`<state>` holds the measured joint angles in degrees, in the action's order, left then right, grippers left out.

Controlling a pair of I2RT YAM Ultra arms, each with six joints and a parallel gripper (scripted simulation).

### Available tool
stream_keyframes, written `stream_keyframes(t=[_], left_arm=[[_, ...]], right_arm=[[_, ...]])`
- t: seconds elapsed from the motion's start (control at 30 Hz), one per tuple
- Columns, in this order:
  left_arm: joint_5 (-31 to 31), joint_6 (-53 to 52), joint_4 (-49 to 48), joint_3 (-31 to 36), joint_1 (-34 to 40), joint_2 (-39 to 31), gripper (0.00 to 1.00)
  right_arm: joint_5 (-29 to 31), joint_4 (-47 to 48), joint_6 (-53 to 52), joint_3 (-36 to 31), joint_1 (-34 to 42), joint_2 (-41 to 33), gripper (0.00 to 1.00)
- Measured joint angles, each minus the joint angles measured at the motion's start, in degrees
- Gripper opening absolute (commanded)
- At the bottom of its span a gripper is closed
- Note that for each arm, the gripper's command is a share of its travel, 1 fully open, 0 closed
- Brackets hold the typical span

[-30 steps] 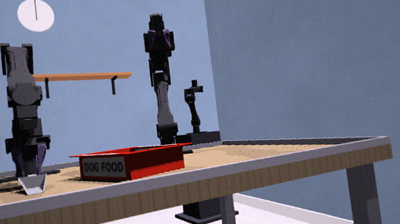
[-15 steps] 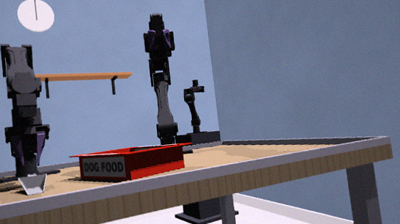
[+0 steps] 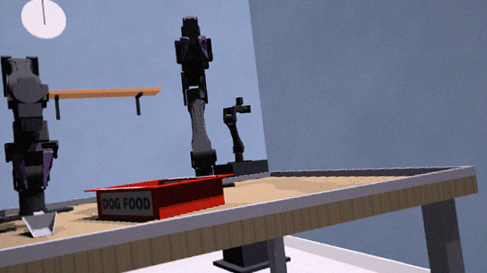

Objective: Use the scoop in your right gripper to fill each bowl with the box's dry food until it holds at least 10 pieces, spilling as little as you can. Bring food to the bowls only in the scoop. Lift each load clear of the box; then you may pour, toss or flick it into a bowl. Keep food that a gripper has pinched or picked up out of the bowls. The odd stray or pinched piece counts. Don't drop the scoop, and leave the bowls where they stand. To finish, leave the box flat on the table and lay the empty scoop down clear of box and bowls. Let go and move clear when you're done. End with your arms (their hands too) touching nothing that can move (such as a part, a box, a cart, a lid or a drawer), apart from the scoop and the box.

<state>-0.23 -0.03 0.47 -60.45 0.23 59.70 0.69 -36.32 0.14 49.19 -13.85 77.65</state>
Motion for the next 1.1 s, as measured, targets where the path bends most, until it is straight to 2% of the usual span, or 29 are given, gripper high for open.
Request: stream_keyframes(t=[0.5, 1.1], left_arm=[[0.0, 0.0, 0.0, 0.0, 0.0, 0.0, 0.26], [0.13, 0.02, -0.31, 0.26, -0.17, 0.11, 0.26]], right_arm=[[-0.13, 1.42, -0.02, 0.28, 0.68, -1.01, 0.32], [-0.37, 19.98, -0.09, 5.92, 7.93, -10.54, 0.32]])
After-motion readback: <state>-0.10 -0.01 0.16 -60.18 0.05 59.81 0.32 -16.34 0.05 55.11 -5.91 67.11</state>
